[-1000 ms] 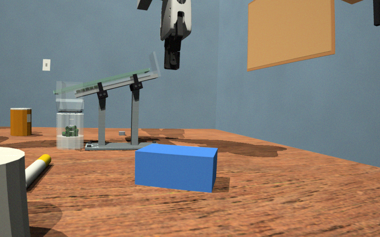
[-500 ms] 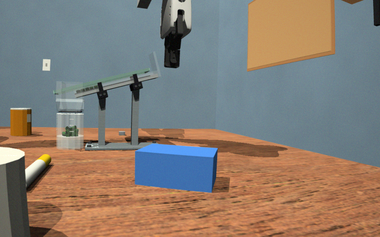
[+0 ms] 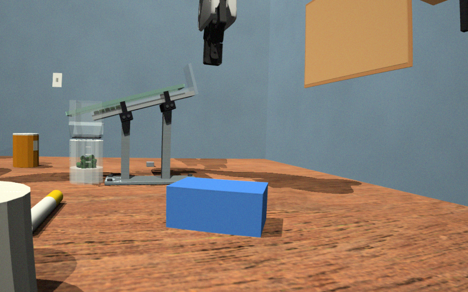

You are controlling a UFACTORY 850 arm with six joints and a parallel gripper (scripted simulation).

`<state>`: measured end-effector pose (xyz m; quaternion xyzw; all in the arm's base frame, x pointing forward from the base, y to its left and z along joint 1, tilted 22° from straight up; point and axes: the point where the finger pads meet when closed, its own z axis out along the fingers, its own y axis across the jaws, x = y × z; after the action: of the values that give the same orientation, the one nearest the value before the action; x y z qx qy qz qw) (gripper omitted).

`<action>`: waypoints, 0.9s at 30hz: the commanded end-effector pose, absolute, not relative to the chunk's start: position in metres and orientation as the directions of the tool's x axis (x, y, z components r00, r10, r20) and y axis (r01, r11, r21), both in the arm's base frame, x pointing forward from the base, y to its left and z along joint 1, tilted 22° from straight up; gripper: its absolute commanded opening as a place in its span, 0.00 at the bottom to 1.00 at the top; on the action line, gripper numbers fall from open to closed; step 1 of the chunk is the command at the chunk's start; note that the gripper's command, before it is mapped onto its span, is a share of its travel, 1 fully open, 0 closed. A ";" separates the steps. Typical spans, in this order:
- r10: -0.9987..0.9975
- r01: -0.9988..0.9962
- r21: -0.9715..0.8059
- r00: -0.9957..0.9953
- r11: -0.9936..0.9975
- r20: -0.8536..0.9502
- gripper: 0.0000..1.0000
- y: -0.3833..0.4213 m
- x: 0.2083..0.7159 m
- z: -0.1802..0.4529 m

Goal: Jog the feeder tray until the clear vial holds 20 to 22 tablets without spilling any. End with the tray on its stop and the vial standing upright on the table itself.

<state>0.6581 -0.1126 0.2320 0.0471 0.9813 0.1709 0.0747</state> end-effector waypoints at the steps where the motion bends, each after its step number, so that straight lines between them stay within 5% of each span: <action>1: 0.118 0.067 0.342 -0.984 0.937 -0.132 0.00 -0.117 0.657 0.244; 27: 0.118 0.067 0.342 -0.984 0.937 -0.132 0.00 -0.118 0.656 0.247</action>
<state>0.6555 -0.1173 0.2455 0.0471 0.9813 0.1710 0.0744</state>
